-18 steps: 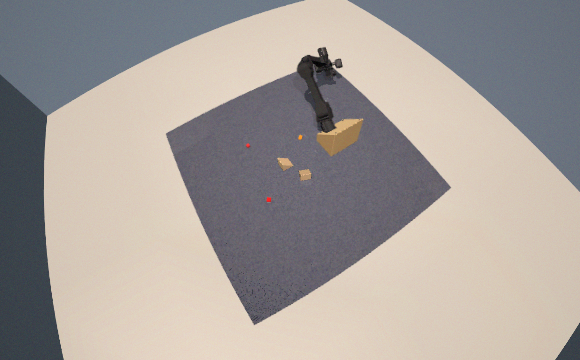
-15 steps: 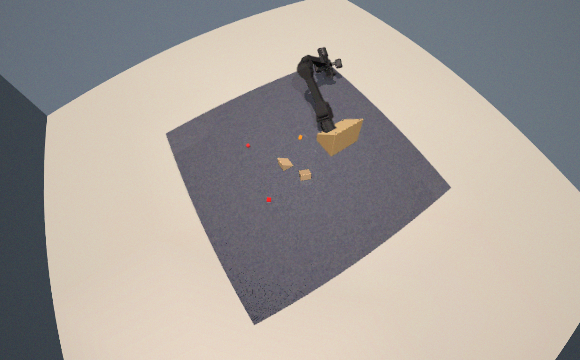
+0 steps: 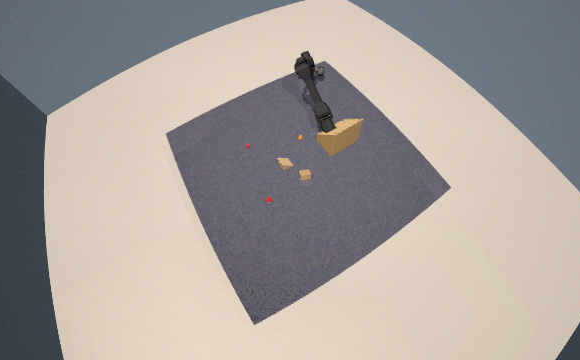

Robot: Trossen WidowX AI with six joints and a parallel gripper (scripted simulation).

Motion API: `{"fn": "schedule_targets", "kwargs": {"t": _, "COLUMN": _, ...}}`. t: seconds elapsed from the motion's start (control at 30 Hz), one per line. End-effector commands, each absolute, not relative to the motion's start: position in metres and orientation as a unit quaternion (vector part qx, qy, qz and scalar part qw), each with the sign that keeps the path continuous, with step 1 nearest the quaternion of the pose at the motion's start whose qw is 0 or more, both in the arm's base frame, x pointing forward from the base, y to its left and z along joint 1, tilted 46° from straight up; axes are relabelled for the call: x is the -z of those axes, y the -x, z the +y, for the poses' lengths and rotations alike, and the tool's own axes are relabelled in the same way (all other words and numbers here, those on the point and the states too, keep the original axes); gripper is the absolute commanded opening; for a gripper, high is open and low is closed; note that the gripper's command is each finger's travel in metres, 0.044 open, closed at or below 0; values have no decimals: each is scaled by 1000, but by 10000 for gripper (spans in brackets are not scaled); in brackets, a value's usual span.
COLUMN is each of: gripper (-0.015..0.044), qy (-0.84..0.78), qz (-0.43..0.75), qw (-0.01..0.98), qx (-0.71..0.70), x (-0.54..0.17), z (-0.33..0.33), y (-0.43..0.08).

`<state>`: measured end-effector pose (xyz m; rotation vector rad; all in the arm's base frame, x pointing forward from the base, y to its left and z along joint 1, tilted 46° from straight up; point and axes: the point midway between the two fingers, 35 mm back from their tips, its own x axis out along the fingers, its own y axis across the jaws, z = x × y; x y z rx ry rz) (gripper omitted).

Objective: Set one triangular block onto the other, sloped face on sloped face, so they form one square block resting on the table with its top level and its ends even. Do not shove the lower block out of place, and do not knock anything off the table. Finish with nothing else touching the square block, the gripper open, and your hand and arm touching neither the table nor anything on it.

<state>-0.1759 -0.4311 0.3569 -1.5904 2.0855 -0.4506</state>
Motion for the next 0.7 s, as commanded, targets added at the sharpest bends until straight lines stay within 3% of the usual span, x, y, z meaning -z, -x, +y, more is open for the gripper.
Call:
{"fn": "schedule_targets", "kwargs": {"t": 0.0, "gripper": 440, "qy": 592, "qz": 722, "qw": 285, "qx": 216, "x": -369, "z": -440, "y": 127}}
{"fn": "schedule_targets", "kwargs": {"t": 0.67, "gripper": 440, "qy": 578, "qz": 478, "qw": 568, "qx": 338, "x": -397, "z": -415, "y": -115}}
